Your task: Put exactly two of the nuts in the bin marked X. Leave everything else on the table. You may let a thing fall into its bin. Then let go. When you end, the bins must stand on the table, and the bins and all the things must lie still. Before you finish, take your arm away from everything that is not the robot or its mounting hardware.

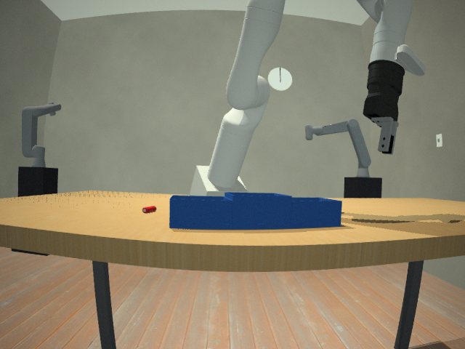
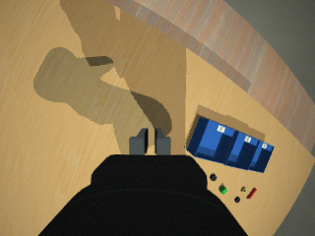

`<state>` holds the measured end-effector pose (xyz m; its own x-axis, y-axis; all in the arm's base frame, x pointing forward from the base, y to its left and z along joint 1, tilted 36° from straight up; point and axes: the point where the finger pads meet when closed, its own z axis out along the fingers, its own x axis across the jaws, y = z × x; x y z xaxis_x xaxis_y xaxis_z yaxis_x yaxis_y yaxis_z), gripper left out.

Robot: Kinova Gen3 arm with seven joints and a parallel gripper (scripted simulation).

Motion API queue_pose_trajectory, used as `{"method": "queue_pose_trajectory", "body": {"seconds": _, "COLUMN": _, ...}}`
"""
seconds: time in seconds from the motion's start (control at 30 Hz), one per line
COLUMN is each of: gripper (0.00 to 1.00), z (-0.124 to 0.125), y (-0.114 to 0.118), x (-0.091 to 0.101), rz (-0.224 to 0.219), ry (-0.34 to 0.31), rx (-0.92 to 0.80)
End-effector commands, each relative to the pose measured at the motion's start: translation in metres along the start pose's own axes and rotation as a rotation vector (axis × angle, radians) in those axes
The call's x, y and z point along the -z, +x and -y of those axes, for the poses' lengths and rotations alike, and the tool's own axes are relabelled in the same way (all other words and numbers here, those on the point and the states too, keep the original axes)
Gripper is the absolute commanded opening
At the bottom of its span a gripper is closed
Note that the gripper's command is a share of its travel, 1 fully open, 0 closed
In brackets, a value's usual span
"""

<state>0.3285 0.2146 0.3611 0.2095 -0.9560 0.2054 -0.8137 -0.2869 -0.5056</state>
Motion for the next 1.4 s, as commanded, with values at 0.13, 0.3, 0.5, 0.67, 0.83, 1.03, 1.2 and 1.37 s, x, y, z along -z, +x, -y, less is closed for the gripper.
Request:
{"method": "queue_pose_trajectory", "body": {"seconds": 0.13, "gripper": 0.31, "z": -0.009, "y": 0.043, "x": -0.011, "rz": -0.018, "ry": -0.049, "rx": -0.243}}
{"method": "queue_pose_trajectory", "body": {"seconds": 0.3, "gripper": 0.31, "z": -0.019, "y": 0.069, "x": -0.018, "rz": -0.033, "ry": -0.081, "rx": -0.394}}
{"method": "queue_pose_trajectory", "body": {"seconds": 0.5, "gripper": 0.31, "z": -0.037, "y": 0.106, "x": -0.025, "rz": -0.057, "ry": -0.13, "rx": -0.64}}
{"method": "queue_pose_trajectory", "body": {"seconds": 0.67, "gripper": 0.31, "z": -0.05, "y": 0.127, "x": -0.029, "rz": -0.07, "ry": -0.156, "rx": -0.792}}
{"method": "queue_pose_trajectory", "body": {"seconds": 0.83, "gripper": 0.31, "z": -0.068, "y": 0.152, "x": -0.031, "rz": -0.088, "ry": -0.19, "rx": -1.003}}
{"method": "queue_pose_trajectory", "body": {"seconds": 1.03, "gripper": 0.31, "z": -0.089, "y": 0.174, "x": -0.033, "rz": -0.108, "ry": -0.225, "rx": -1.253}}
{"method": "queue_pose_trajectory", "body": {"seconds": 1.2, "gripper": 0.31, "z": -0.107, "y": 0.19, "x": -0.032, "rz": -0.118, "ry": -0.243, "rx": -1.41}}
{"method": "queue_pose_trajectory", "body": {"seconds": 1.37, "gripper": 0.31, "z": -0.124, "y": 0.203, "x": -0.031, "rz": -0.131, "ry": -0.269, "rx": -1.636}}
